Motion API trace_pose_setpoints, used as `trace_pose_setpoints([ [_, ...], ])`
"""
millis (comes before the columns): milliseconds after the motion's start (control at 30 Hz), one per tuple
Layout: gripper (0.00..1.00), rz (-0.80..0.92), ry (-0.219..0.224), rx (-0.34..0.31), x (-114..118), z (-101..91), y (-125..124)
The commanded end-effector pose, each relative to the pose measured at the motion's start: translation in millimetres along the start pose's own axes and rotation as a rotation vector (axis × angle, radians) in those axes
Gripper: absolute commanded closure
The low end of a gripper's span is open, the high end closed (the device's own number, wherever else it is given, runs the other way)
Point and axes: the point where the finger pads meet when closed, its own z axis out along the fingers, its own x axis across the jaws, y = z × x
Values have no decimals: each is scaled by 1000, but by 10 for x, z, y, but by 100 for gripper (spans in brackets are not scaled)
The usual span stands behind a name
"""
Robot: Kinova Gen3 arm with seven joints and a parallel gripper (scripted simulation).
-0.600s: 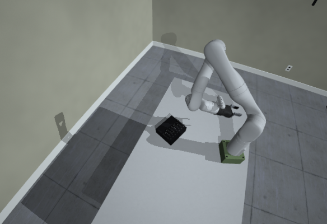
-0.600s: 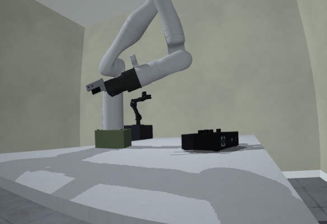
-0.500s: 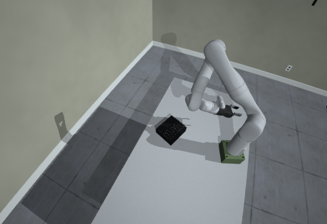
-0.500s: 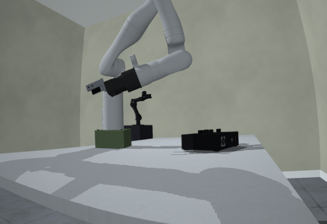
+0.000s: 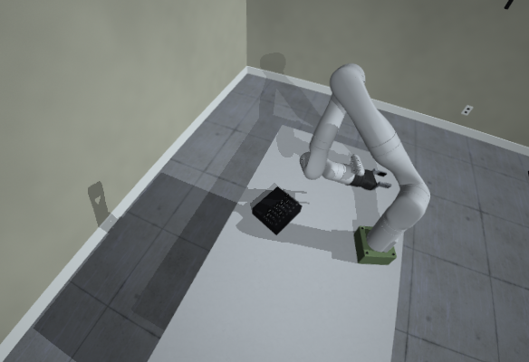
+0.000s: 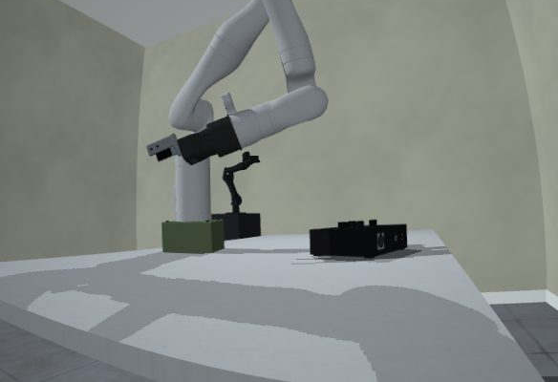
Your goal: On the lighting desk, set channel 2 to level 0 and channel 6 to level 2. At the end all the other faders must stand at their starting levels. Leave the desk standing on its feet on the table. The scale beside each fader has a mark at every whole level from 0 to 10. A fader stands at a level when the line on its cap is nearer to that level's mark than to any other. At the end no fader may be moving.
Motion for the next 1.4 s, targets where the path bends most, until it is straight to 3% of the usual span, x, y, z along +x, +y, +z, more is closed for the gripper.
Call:
trace_pose_setpoints([
  [0,0,3,1,-5,1,-8,9],
  [100,0,27,12,-59,23,-97,159],
  [233,0,112,55,-263,83,-519,684],
  [267,0,112,55,-263,83,-519,684],
  [333,0,168,89,-413,108,-916,1026],
  [367,0,168,89,-413,108,-916,1026],
  [400,0,196,108,-496,118,-1164,1193],
  [500,0,196,108,-496,118,-1164,1193],
  [567,0,248,149,-666,129,-1732,1480],
  [600,0,248,149,-666,129,-1732,1480],
  [633,0,271,170,-750,133,-2034,1588],
  [667,0,271,170,-750,133,-2037,1589],
  [700,0,290,190,-830,137,-2343,1672],
  [733,0,290,190,-830,137,-2343,1672],
  [767,0,307,210,-904,142,-2638,1729],
  [800,0,307,210,-904,142,-2638,1729],
  [833,0,321,229,-971,147,-2913,1762],
  [867,0,321,229,-971,147,-2913,1762],
  [900,0,332,245,-1029,152,-3157,1778],
  [933,0,332,245,-1029,152,-3157,1778],
  [1000,0,346,271,-1117,163,-3531,1776],
  [1067,0,346,271,-1117,163,-3531,1776],
  [1167,0,354,288,-1175,172,-3783,1758],
  [1367,0,355,290,-1180,173,-3805,1756],
])
